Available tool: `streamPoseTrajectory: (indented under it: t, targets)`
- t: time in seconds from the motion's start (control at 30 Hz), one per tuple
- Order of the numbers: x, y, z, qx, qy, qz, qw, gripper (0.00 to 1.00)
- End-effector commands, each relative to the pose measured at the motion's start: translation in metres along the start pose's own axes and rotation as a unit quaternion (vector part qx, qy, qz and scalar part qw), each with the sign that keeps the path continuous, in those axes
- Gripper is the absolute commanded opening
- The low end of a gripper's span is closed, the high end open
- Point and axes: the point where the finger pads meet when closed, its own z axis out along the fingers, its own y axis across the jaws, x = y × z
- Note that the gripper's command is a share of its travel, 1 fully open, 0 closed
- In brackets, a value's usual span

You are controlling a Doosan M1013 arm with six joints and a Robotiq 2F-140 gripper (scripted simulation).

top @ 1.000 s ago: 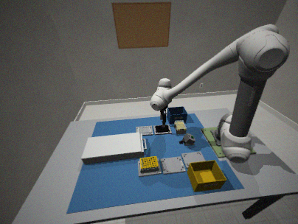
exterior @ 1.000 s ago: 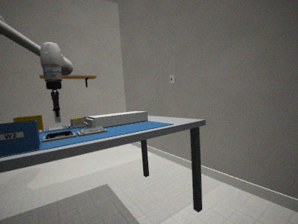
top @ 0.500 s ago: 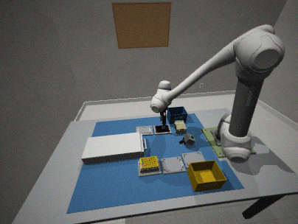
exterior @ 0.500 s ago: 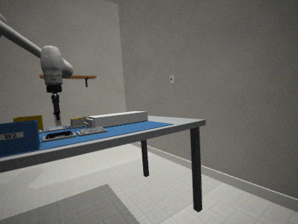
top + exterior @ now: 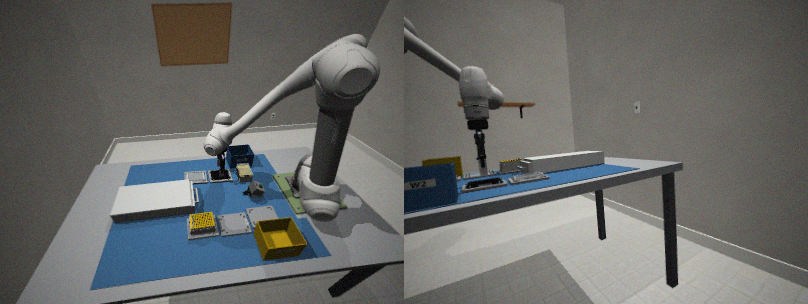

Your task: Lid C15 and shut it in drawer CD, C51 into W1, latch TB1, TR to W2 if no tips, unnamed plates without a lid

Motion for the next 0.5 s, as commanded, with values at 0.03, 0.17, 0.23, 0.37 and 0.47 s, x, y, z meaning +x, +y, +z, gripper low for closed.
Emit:
streamPoseTrajectory:
  t: [0.03,0.17,0.23,0.37,0.47]
  targets:
    - [0.000,0.000,0.004,0.000,0.000,0.000,1.000,0.66]
    - [0.000,0.000,0.008,0.000,0.000,0.000,1.000,0.66]
    - [0.000,0.000,0.011,0.000,0.000,0.000,1.000,0.66]
    - [0.000,0.000,0.016,0.000,0.000,0.000,1.000,0.66]
    - [0.000,0.000,0.020,0.000,0.000,0.000,1.000,0.66]
